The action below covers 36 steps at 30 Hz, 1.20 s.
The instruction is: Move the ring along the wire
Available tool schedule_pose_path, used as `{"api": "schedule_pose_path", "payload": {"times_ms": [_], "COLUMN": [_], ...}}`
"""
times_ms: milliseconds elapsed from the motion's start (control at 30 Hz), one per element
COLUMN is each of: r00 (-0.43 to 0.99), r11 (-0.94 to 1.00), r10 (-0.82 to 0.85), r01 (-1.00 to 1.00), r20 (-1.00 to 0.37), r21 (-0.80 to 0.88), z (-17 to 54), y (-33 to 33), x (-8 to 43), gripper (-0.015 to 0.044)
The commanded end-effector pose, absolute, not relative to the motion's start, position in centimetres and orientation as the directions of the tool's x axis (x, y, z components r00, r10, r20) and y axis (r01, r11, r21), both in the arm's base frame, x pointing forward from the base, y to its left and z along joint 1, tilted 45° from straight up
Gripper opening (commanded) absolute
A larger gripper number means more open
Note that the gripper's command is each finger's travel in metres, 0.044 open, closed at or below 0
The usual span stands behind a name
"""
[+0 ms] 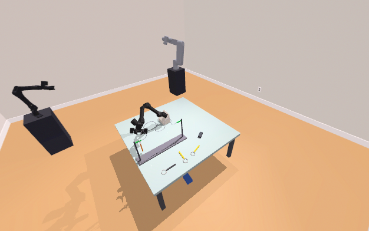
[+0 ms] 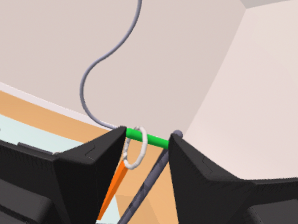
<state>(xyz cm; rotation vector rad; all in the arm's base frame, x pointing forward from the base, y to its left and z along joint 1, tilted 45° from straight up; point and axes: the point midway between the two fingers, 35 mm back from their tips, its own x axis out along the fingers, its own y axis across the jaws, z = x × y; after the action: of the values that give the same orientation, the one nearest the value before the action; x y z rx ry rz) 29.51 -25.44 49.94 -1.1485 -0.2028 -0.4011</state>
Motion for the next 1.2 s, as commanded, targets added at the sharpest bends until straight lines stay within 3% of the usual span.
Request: {"api": "schedule_pose_path", "payload": {"times_ms": [0,500,767,967,1167], "r00": [0.944,0.992,0.992,0.992,0.992], "r11": [0.425,0.679,0.681,0.682,0.682], "r10": [-0.200,-0.124,-0.123,-0.123,-0.123], "r01": [0.326,0.088,0.087,0.090,0.090], "r20": [0.264,0.005,0.003,0.008,0.008], "r21": [-0.844,-0.729,-0.727,-0.726,-0.726], "z": [47.7,37.8,37.8,40.9,41.2], "y": [-29.3,-42.7,-42.8,-40.3,-39.9], "x": [29.7,24.3,24.3,28.9,29.4], "gripper": [0.0160,0.0160,0.0160,0.0160,0.0160]}}
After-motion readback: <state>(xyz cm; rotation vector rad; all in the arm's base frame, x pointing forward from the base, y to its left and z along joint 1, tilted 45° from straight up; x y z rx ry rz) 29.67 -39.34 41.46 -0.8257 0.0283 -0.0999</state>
